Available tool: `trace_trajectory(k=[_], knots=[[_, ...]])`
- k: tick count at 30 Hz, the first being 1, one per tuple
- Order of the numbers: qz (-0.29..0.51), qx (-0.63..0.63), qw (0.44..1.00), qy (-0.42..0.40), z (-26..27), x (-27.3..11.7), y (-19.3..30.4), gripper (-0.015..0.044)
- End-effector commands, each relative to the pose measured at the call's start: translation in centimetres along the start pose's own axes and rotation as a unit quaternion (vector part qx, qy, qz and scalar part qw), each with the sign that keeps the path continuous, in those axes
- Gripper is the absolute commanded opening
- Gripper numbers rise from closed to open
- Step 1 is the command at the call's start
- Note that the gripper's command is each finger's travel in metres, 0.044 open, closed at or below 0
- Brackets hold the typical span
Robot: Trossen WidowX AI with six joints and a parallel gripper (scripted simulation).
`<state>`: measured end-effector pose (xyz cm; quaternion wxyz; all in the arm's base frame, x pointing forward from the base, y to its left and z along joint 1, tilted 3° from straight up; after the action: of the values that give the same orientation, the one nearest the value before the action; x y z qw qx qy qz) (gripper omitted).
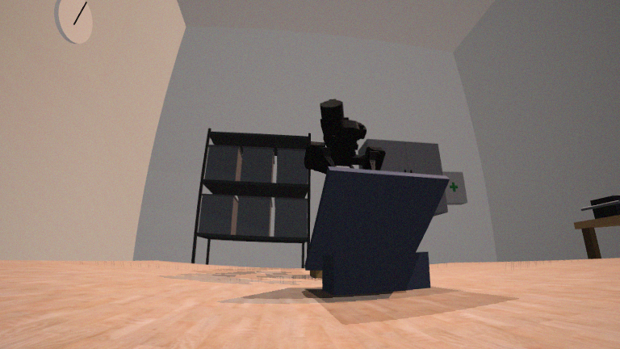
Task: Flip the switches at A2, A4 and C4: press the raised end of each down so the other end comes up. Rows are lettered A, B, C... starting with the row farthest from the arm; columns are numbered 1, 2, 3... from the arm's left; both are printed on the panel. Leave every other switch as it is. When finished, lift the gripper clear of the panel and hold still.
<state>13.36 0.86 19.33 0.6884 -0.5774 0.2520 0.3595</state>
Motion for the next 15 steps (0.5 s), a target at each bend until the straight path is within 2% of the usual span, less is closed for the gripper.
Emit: trace_trajectory(k=[1, 9, 15], knots=[[0.000, 0.000, 1.000, 0.000, 0.0, 0.2, -0.1, 0.0374], [-0.020, -0.007, 1.000, 0.001, 1.6, 8.1, -3.9, 0.0164], [-0.023, -0.007, 1.000, 0.000, 1.9, 8.9, -4.0, 0.0006]])
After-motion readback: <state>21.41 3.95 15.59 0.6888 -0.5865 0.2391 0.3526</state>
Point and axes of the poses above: the point midway between the two fingers, 35 mm back from their tips, its own x axis out along the fingers, its own z axis across the jaws, y = z × x, the point moved 5 cm from there along -x, back along the fingers, and after that the axes turned 14 degrees about x, right-handed, at the moved point
